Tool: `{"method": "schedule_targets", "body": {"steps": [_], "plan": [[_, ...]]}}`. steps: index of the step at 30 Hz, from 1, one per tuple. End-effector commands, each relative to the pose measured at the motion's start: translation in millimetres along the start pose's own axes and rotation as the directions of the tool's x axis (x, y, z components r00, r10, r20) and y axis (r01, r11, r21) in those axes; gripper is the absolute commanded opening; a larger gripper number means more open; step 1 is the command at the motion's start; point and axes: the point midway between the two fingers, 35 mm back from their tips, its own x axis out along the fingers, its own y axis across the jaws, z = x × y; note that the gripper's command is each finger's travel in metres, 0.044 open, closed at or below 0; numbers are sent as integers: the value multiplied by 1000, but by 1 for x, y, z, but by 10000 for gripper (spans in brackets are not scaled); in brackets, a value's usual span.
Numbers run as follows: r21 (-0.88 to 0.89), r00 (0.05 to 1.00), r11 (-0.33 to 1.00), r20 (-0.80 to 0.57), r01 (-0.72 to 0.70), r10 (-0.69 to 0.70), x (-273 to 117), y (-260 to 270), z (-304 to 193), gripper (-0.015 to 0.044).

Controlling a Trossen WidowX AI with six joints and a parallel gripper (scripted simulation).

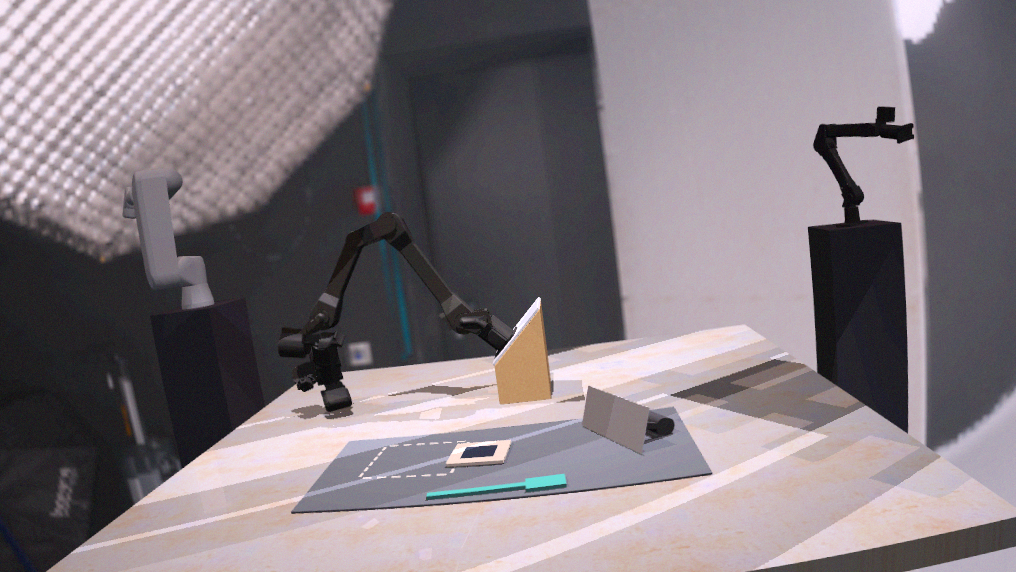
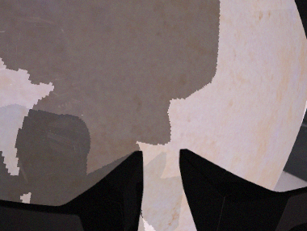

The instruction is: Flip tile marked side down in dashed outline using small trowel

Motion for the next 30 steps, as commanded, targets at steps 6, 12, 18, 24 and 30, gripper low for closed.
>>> {"method": "schedule_targets", "body": {"steps": [6,12,18,24,30], "plan": [[-165,980,979,142,-116,140,-28,38,44,100],[-289,947,941,211,-176,242,-53,69,67,100],[-391,901,887,243,-247,359,-79,115,77,100],[-493,843,816,260,-303,470,-110,160,82,100],[-598,805,735,236,-320,543,-132,199,79,100]]}}
